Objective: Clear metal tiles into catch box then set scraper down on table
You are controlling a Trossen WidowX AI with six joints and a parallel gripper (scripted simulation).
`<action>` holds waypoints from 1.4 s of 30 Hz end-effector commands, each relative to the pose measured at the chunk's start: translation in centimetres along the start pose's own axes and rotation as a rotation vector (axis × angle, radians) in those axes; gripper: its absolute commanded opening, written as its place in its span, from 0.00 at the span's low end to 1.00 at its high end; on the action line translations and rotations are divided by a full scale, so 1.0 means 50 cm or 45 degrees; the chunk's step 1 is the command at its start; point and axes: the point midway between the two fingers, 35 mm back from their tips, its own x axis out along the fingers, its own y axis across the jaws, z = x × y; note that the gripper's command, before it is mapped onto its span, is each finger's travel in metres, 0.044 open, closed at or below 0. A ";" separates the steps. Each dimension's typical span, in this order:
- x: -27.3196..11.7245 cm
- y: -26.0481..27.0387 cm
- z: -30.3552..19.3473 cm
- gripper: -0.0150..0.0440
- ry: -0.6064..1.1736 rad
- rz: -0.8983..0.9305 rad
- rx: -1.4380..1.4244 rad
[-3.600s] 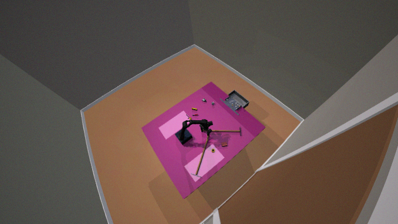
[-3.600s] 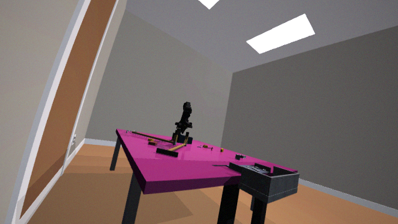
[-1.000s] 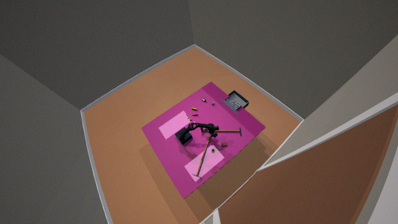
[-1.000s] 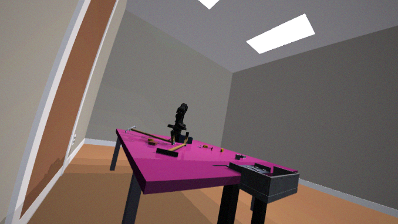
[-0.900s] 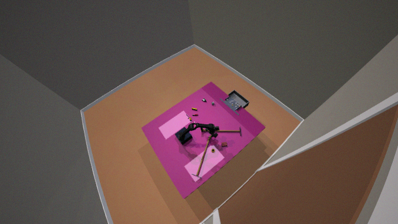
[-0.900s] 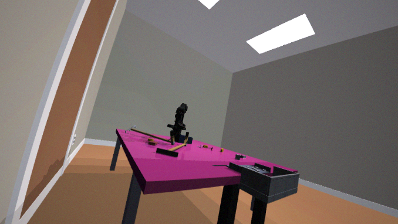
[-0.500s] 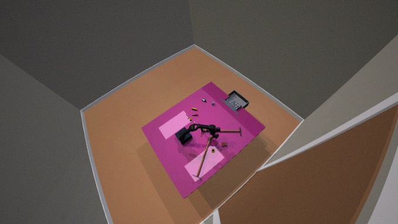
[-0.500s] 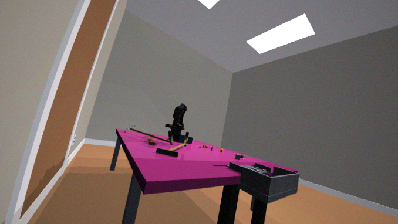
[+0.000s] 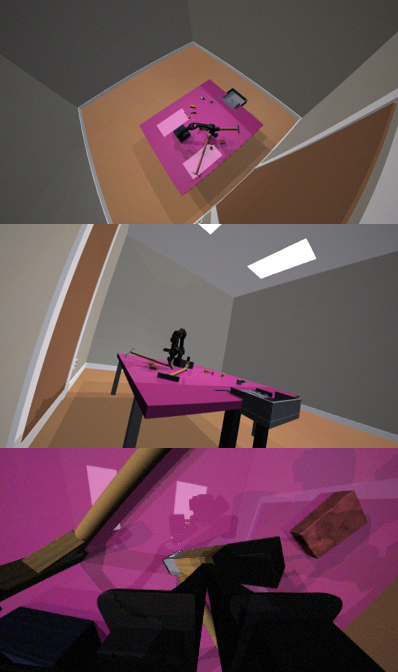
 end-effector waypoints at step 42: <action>-0.116 -0.071 -0.018 0.25 -0.031 -0.044 -0.011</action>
